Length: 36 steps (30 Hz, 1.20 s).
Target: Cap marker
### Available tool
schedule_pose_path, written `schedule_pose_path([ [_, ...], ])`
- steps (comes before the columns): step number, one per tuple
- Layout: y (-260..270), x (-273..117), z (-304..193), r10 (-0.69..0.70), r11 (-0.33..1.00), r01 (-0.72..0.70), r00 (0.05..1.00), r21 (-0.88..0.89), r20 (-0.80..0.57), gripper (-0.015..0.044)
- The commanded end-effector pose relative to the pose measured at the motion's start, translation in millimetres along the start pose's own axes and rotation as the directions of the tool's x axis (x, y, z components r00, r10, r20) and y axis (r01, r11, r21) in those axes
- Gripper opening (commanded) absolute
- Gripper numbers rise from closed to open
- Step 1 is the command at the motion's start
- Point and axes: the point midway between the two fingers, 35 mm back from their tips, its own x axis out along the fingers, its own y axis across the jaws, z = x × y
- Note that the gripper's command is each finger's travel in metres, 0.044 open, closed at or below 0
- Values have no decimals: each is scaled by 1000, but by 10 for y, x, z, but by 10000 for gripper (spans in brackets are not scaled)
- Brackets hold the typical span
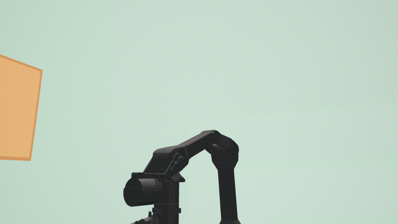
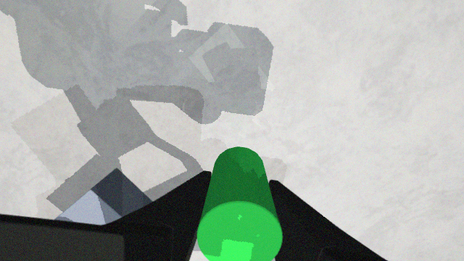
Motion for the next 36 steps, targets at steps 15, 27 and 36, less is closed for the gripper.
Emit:
schedule_pose_path([
  [15, 508, -232, -345, 8, 1000, -8, 1000, 0, -1, 0],
  [27, 803, -383, -645, 11, 1000, -11, 1000, 0, -4, 0],
  [36, 994, -496, -901, 12, 1000, -12, 1000, 0, -7, 0],
])
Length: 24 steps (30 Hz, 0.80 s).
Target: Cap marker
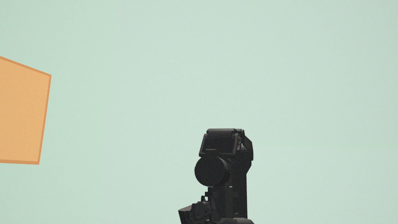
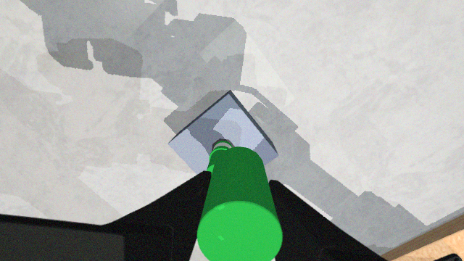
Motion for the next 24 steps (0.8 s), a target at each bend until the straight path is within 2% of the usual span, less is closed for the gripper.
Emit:
schedule_pose_path([
  [1, 77, -33, -109, -2, 1000, 2, 1000, 3, -7, 0],
  [24, 133, 134, -181, -1, 1000, 1, 1000, 3, -8, 0],
])
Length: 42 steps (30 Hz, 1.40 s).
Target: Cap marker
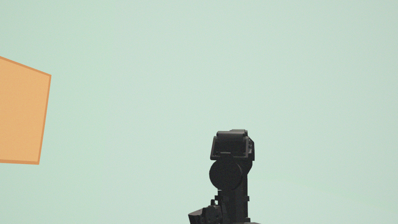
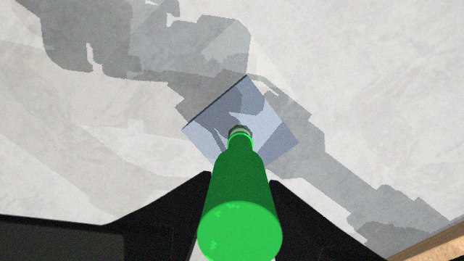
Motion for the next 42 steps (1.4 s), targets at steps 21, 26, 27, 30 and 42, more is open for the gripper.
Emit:
schedule_pose_path([
  [21, -6, 408, -9, -5, 1000, 5, 1000, 4, -6, 0],
  [26, -10, 464, -12, -5, 1000, 5, 1000, 4, -6, 0],
  [27, -9, 463, -12, -5, 1000, 5, 1000, 4, -6, 0],
  [30, -9, 463, -12, -5, 1000, 5, 1000, 4, -6, 0],
  [42, -10, 464, -12, -5, 1000, 5, 1000, 4, -6, 0],
])
